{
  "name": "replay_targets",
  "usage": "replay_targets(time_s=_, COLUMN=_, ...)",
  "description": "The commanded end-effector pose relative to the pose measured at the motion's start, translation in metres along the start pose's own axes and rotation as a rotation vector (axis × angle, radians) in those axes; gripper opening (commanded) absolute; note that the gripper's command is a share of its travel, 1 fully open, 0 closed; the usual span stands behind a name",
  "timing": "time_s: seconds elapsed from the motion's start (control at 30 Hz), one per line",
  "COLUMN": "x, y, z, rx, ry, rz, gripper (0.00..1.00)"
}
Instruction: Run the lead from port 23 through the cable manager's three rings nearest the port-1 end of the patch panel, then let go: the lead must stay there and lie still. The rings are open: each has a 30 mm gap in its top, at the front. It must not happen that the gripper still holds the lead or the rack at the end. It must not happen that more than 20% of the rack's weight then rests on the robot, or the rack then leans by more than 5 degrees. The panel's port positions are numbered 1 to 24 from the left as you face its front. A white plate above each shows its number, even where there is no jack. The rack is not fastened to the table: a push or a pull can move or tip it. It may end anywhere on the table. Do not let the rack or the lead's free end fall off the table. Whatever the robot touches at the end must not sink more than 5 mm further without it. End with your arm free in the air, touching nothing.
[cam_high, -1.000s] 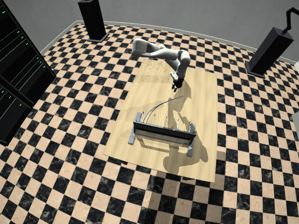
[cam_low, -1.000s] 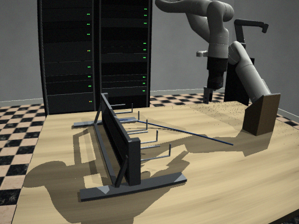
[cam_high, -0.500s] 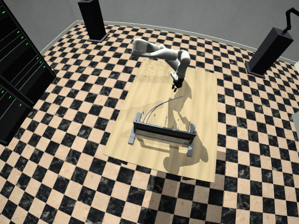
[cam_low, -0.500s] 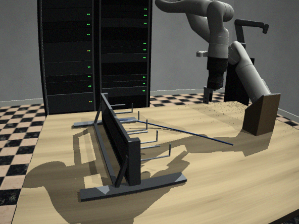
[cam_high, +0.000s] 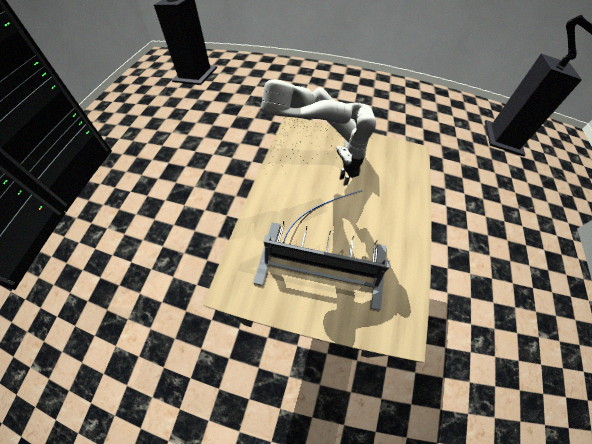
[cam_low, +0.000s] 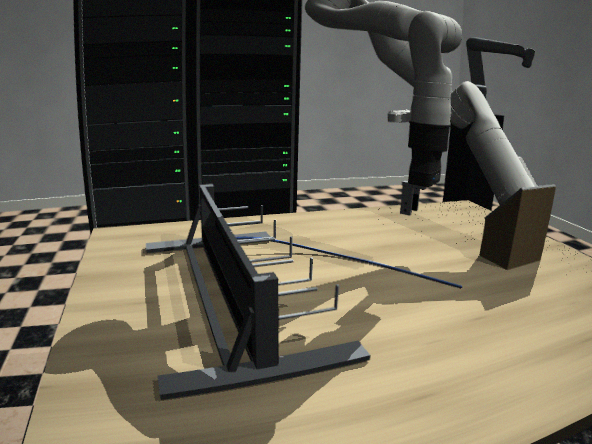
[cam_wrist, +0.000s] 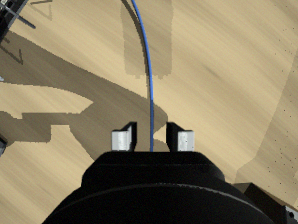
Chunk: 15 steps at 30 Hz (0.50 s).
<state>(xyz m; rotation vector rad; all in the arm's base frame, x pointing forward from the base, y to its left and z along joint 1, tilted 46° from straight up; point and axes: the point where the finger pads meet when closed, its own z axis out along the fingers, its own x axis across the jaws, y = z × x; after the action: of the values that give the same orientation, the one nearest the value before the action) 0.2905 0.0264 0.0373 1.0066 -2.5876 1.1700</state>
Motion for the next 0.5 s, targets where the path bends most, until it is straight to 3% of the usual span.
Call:
replay_targets(time_s=0.0, x=0.002, y=0.001, z=0.005, rx=-0.001, ry=0.005, rz=-0.003, gripper=0.67)
replay_targets(time_s=0.47, x=0.002, y=0.001, z=0.061, rx=-0.001, ry=0.005, rz=-0.003, gripper=0.67)
